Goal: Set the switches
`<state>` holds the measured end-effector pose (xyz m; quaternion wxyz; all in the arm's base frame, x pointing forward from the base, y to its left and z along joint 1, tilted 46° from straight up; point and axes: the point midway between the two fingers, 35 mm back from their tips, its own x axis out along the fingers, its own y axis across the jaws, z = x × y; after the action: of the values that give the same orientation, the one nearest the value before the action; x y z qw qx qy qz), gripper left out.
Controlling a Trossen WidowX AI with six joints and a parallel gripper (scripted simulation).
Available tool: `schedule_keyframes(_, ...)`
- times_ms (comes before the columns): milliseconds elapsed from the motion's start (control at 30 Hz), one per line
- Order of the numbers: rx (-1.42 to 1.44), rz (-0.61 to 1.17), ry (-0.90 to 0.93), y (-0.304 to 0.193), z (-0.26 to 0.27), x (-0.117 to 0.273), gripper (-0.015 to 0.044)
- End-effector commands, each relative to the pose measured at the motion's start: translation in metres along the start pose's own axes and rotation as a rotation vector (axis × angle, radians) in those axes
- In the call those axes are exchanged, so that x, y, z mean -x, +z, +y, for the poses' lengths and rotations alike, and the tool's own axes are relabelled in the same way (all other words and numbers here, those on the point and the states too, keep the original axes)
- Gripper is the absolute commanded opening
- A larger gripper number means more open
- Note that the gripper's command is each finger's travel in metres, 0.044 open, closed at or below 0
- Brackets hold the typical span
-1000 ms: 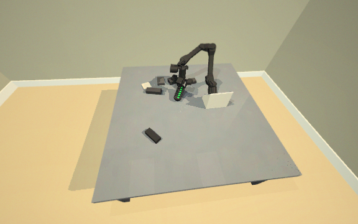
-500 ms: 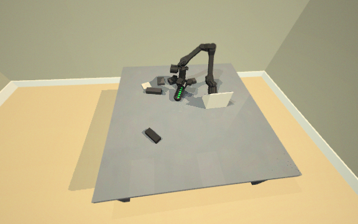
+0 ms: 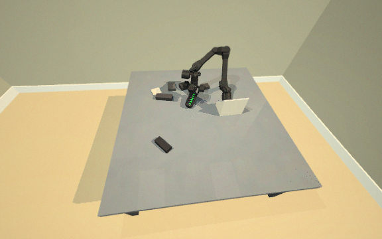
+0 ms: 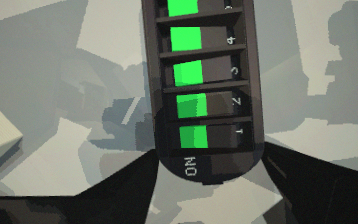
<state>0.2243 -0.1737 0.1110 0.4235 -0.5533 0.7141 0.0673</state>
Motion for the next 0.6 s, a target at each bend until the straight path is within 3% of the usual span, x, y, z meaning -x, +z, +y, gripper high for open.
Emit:
schedule_keyframes(0, 0.004, -0.011, -0.001, 0.003, 0.0, -0.002, 0.0338)
schedule_keyframes(567, 0.004, -0.011, -0.001, 0.003, 0.0, -0.014, 0.0338)
